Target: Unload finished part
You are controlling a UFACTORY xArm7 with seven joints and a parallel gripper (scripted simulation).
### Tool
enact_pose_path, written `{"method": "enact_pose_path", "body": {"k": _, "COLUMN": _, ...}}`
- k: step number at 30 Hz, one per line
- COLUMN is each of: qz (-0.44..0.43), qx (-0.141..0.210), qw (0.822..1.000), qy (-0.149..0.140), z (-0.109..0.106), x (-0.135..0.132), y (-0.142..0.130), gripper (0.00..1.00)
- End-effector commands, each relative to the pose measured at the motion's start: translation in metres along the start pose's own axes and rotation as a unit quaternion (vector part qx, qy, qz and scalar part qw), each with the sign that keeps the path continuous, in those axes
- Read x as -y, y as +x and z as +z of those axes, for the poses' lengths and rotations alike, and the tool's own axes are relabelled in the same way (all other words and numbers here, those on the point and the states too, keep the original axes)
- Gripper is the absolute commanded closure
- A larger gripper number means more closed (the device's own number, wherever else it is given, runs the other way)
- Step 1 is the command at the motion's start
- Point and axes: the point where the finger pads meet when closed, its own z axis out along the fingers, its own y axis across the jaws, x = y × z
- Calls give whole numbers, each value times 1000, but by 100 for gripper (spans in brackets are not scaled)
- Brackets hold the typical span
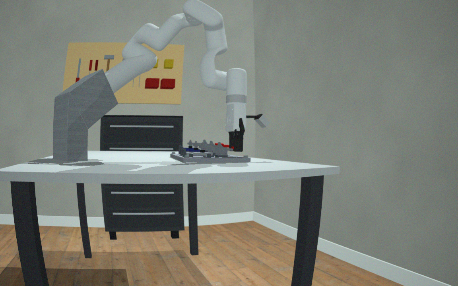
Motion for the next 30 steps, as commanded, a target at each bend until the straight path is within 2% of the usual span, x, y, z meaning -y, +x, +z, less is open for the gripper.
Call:
{"method": "enact_pose_path", "body": {"k": 1, "qz": 0, "qx": -2, "qw": 1000, "qy": -1, "z": 5, "x": -2, "y": 2, "gripper": 53}}
{"method": "enact_pose_path", "body": {"k": 12, "qz": 0, "qx": -2, "qw": 1000, "qy": -1, "z": 5, "x": -2, "y": 2, "gripper": 53}}
{"method": "enact_pose_path", "body": {"k": 13, "qz": 0, "qx": -2, "qw": 1000, "qy": -1, "z": 5, "x": -2, "y": 2, "gripper": 100}}
{"method": "enact_pose_path", "body": {"k": 30, "qz": 0, "qx": -2, "qw": 1000, "qy": -1, "z": 5, "x": -2, "y": 2, "gripper": 100}}
